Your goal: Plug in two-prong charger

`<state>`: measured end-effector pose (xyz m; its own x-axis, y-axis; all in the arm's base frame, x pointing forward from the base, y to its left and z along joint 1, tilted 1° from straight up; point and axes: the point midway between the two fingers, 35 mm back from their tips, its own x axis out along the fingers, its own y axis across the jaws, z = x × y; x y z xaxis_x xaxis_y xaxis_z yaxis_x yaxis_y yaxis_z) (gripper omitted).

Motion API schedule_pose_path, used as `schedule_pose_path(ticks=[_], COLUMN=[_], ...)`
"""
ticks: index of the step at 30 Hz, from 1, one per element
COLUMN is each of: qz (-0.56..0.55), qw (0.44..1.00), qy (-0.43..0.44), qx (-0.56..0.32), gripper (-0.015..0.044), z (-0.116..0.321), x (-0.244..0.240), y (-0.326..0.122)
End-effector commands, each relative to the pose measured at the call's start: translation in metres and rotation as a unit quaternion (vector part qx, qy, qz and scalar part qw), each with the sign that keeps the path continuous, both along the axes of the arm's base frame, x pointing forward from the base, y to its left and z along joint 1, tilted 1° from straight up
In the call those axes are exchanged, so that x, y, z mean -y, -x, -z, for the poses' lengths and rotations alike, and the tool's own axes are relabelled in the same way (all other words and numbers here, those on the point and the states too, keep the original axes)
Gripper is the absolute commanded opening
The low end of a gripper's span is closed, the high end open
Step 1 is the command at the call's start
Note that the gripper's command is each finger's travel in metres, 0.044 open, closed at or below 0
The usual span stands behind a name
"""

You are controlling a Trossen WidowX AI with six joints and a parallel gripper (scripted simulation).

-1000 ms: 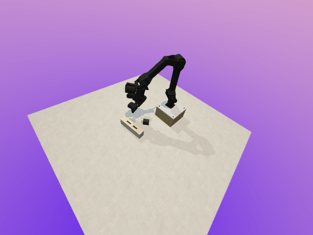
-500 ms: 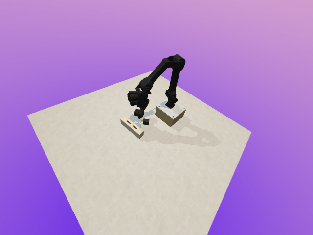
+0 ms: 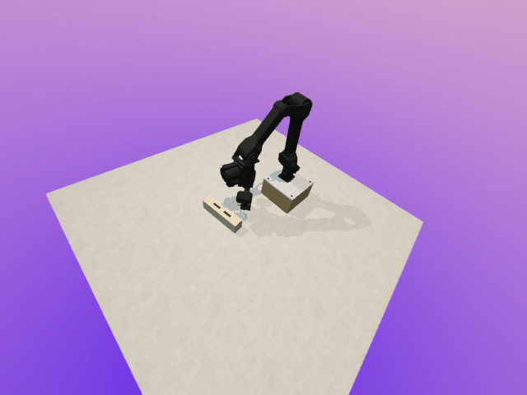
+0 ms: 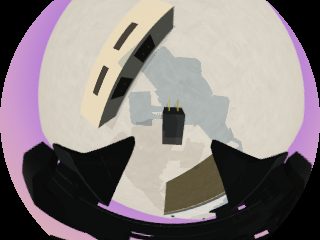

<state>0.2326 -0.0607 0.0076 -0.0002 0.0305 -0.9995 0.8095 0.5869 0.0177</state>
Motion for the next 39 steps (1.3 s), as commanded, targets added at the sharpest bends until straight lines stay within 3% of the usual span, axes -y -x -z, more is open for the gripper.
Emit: schedule_pose_path(ticks=[1, 39], qz=[-0.005, -0.005], qw=[1.0, 1.0], qy=[-0.003, -0.003], qx=[-0.004, -0.004], gripper=[0.044, 0.044], z=[0.004, 0.061], x=[-0.002, -0.002], y=[0.001, 0.0])
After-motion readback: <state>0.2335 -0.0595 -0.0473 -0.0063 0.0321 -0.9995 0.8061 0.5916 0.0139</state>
